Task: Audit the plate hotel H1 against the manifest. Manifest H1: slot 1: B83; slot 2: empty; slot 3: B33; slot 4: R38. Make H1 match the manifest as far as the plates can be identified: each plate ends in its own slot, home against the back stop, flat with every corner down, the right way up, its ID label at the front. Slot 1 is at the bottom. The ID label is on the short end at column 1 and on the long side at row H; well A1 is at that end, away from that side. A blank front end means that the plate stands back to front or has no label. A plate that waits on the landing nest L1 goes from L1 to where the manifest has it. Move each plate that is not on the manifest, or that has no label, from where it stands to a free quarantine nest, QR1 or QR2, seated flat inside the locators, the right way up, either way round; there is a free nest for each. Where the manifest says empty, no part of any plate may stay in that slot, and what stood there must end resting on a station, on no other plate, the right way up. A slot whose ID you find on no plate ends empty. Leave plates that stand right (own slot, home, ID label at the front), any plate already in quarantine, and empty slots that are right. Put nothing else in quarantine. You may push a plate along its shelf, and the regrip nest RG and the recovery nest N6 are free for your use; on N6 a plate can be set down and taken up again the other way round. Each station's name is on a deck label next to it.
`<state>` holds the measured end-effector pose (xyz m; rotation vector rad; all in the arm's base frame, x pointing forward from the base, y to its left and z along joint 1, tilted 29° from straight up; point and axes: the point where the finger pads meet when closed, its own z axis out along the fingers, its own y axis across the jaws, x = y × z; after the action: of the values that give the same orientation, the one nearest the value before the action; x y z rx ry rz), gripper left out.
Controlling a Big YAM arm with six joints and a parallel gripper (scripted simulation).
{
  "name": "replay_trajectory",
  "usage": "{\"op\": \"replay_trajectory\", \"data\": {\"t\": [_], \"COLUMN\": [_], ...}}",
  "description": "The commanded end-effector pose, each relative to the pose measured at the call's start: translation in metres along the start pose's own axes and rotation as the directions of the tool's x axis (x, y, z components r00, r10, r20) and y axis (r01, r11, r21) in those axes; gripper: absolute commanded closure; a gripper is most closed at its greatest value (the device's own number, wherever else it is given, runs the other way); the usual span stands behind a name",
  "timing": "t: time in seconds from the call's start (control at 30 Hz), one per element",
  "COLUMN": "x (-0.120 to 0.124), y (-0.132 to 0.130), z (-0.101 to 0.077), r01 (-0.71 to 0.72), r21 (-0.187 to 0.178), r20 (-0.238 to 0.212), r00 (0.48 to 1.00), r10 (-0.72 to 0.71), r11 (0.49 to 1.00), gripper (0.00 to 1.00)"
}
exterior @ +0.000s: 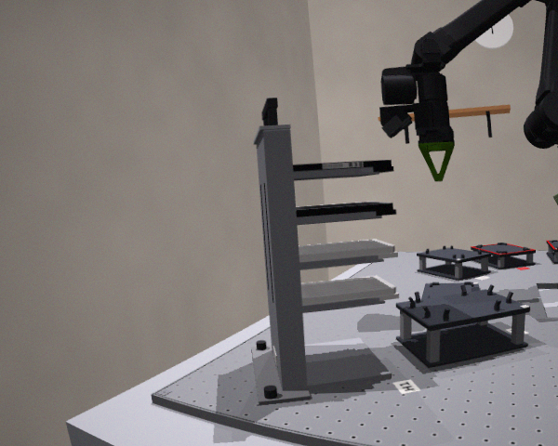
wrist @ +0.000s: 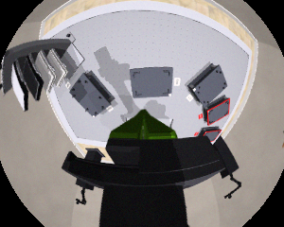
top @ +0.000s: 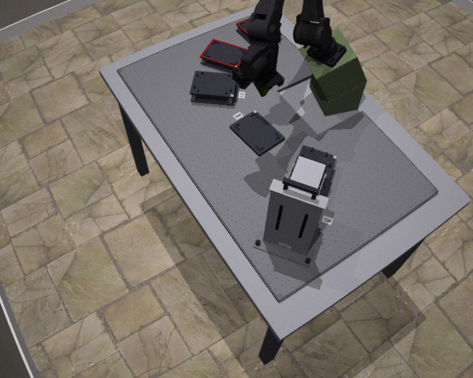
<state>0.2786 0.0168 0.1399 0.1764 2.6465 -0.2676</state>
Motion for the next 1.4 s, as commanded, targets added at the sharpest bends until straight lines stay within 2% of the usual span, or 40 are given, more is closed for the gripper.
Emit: {"op": "replay_trajectory", "data": {"t": [0.0,0.13,0.3,0.53,0.6,0.7,0.83,0.93,0.97,1.17,1.23,1.37], "x": [-0.004,-0.002,-0.002,0.001,0.002,0.003,0.004,0.001,-0.002,-0.002,-0.002,-0.002], "y": [0.012,0.019,0.036,0.06,0.067,0.071,0.084,0.085,0.078,0.079,0.079,0.079], "z": [-0.006,-0.004,-0.006,-0.004,-0.003,-0.002,-0.002,-0.008,-0.005,-0.006,-0.006,-0.006], "r01": [-0.025,-0.002,0.044,0.141,0.164,0.176,0.217,0.24,0.23,0.292,0.292,0.332], "r21": [-0.029,-0.033,-0.055,-0.064,-0.065,-0.064,-0.068,-0.081,-0.072,-0.072,-0.072,-0.067], "r20": [0.059,0.076,0.15,0.233,0.254,0.262,0.314,0.37,0.377,0.451,0.451,0.499], "r00": [0.998,0.997,0.988,0.965,0.957,0.953,0.931,0.909,0.907,0.862,0.862,0.827], "r10": [0.027,0.005,-0.036,-0.123,-0.143,-0.154,-0.186,-0.194,-0.187,-0.23,-0.23,-0.257], "r11": [0.999,0.999,0.998,0.988,0.984,0.982,0.974,0.967,0.971,0.954,0.954,0.941], "gripper": [1.0,1.0,1.0,1.0,1.0,1.0,1.0,1.0,1.0,1.0,1.0,1.0]}}
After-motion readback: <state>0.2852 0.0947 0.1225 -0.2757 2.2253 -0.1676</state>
